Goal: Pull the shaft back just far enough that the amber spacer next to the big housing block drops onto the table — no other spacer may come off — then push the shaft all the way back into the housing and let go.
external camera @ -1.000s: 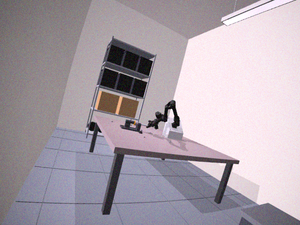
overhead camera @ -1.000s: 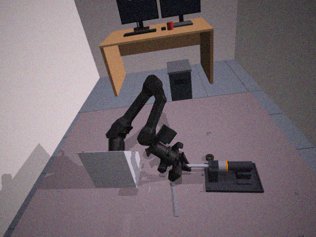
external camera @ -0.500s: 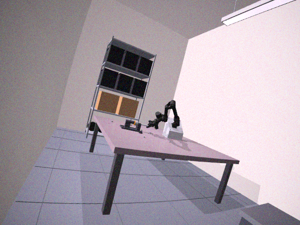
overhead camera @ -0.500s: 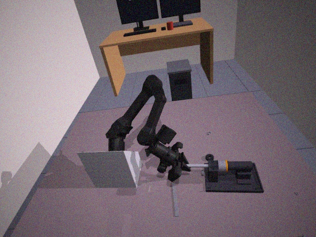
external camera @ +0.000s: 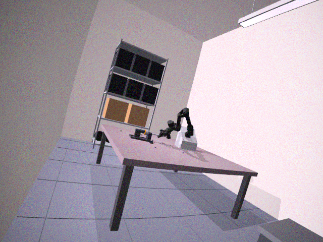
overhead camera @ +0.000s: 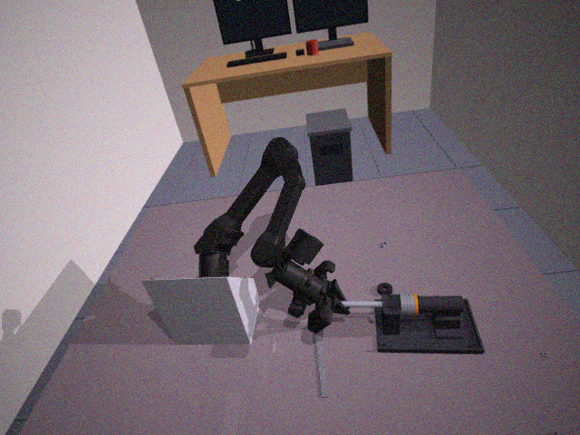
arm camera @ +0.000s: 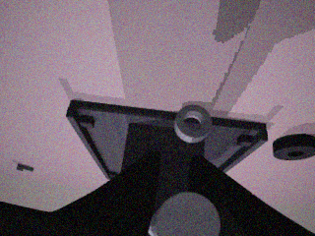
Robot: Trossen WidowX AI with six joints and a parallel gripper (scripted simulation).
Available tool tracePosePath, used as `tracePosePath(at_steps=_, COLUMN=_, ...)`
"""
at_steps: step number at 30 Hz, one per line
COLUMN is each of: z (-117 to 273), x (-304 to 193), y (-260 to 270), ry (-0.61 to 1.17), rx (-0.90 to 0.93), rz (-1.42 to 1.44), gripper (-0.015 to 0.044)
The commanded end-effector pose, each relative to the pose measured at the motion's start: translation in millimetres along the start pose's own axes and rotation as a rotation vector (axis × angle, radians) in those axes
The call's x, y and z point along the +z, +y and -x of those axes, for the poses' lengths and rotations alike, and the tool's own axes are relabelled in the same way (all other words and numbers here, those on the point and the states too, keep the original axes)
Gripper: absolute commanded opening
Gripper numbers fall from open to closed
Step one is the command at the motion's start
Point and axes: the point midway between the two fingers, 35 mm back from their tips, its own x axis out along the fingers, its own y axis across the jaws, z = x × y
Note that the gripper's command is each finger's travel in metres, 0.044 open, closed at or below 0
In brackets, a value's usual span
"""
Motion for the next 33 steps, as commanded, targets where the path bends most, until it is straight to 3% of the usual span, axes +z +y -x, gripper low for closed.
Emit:
tracePosePath(at_steps=1, z=1.4, x=2.6, y=-0.1, ry=-0.005, rx=0.0, rz=0.0, gripper=0.0)
tracePosePath(at_steps=33, z=3.7, x=5.0, y=-0.1, ry=-0.005, rx=0.0, rz=0.0, gripper=0.0)
